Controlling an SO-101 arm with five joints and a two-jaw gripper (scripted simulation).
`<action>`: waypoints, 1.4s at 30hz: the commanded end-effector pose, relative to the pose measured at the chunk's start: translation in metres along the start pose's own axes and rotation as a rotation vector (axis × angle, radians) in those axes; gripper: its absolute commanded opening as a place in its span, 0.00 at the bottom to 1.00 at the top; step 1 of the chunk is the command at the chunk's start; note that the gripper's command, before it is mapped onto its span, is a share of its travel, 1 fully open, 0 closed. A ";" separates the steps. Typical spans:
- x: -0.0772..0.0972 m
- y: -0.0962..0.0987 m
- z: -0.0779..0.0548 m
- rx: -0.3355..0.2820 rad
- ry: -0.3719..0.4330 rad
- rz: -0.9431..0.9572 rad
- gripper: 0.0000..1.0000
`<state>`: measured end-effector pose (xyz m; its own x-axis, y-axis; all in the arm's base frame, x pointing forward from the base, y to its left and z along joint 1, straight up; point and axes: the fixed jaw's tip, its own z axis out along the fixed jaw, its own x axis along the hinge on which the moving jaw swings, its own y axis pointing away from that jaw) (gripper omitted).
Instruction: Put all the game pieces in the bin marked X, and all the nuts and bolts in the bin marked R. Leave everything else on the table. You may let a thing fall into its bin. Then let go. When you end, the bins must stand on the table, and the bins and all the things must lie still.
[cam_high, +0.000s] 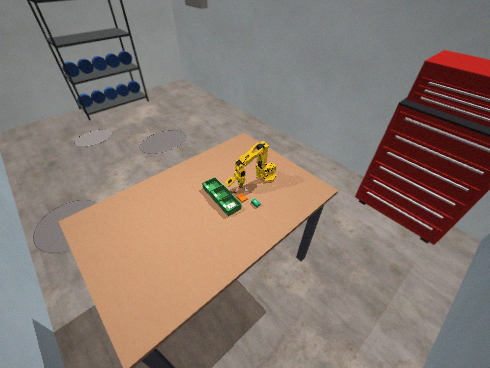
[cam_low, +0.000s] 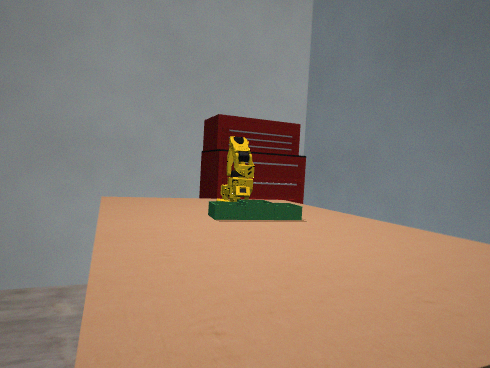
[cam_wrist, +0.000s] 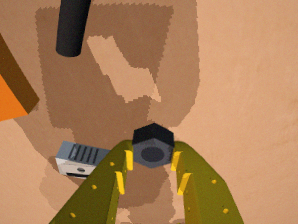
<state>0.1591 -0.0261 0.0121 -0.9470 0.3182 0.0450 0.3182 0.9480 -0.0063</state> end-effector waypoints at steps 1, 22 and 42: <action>-0.009 -0.002 -0.019 -0.008 -0.060 0.011 0.00; -0.007 -0.004 -0.043 -0.008 -0.061 0.010 0.00; -0.031 0.003 -0.057 -0.013 -0.117 -0.027 0.00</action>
<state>0.1826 -0.0339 0.0585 -0.9493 0.3131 -0.0288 0.3132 0.9497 0.0016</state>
